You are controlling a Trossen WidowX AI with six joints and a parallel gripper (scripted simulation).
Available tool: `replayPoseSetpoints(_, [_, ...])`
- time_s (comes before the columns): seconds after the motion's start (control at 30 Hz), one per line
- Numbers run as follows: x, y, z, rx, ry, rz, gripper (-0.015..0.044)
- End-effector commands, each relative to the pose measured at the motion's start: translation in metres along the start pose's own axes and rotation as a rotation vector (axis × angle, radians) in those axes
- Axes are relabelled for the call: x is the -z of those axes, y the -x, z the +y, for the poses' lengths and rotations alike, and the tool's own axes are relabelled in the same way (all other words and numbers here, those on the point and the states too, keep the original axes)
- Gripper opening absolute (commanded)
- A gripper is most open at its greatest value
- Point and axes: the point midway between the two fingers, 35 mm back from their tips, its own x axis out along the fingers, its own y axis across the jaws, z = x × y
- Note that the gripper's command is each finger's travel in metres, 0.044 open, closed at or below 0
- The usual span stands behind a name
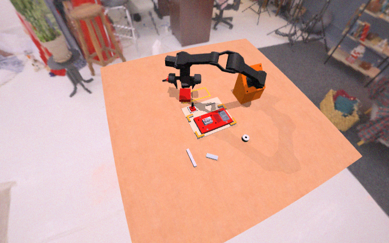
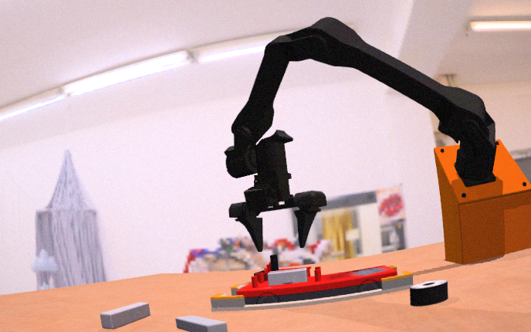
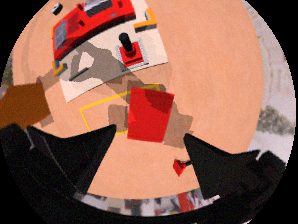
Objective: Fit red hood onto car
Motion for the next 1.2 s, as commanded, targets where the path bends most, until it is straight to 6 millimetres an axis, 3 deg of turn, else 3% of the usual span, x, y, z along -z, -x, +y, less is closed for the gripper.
replayPoseSetpoints(0.0, [0.000, -0.005, 0.001, -0.002, -0.006, -0.006, 0.0440])
replayPoseSetpoints(1.17, [-0.002, -0.039, 0.003, -0.003, -0.005, -0.008, 0.0440])
